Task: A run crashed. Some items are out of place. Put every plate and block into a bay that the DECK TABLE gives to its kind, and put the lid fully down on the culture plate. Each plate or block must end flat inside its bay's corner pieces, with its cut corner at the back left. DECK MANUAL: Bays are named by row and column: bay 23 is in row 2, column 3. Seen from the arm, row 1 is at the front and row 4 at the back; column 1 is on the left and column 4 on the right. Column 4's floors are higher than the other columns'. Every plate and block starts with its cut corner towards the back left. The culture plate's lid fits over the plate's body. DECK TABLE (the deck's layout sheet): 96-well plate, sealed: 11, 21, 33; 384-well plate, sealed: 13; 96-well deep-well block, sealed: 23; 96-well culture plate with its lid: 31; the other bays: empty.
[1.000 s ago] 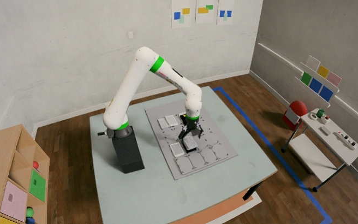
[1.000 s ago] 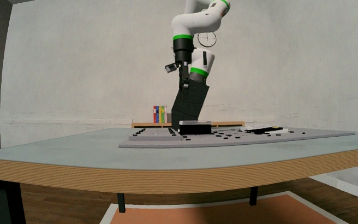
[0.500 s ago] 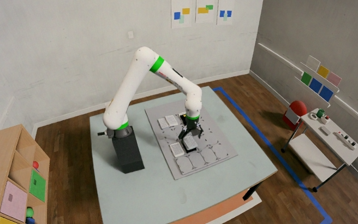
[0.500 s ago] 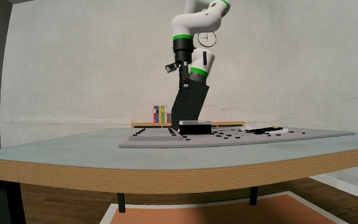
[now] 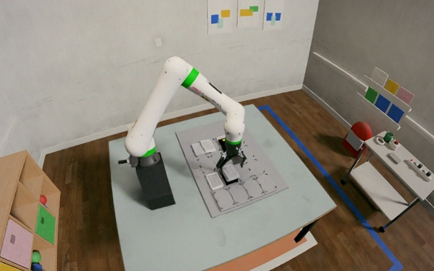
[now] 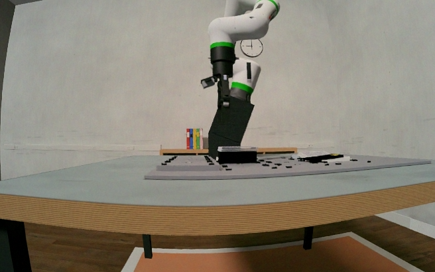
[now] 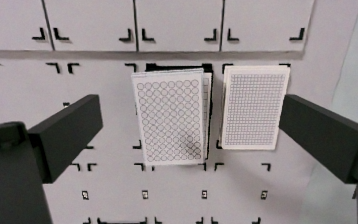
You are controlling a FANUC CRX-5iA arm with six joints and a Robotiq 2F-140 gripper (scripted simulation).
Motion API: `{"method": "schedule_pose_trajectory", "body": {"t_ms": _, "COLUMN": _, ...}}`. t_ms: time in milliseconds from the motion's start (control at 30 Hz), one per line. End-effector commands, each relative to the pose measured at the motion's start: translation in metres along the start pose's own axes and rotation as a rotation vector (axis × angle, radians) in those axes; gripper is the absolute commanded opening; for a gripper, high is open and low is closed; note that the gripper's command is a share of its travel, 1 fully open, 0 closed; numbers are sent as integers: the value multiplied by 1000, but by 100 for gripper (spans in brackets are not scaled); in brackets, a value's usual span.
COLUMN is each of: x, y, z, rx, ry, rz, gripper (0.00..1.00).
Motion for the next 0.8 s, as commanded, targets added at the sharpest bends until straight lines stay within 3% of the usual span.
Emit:
{"method": "schedule_pose_trajectory", "body": {"t_ms": 0, "x": 0, "y": -1, "z": -1, "rx": -2, "ry": 0, "rz": 1, "gripper": 100}}
{"method": "schedule_pose_trajectory", "body": {"t_ms": 333, "x": 0, "y": -1, "z": -1, "rx": -2, "ry": 0, "rz": 1, "gripper": 100}}
{"method": "schedule_pose_trajectory", "body": {"t_ms": 767, "x": 47, "y": -1, "z": 7, "rx": -2, "ry": 0, "rz": 0, "gripper": 100}}
Point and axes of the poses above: the point where the finger pads meet when closed, its own y axis out along the fingers, its own z axis across the jaws, x = y × z, the point moved 3 cm from there along -y, back along the fingers, and after that the axes turned 9 degrees about y, right-handed, at the moved point
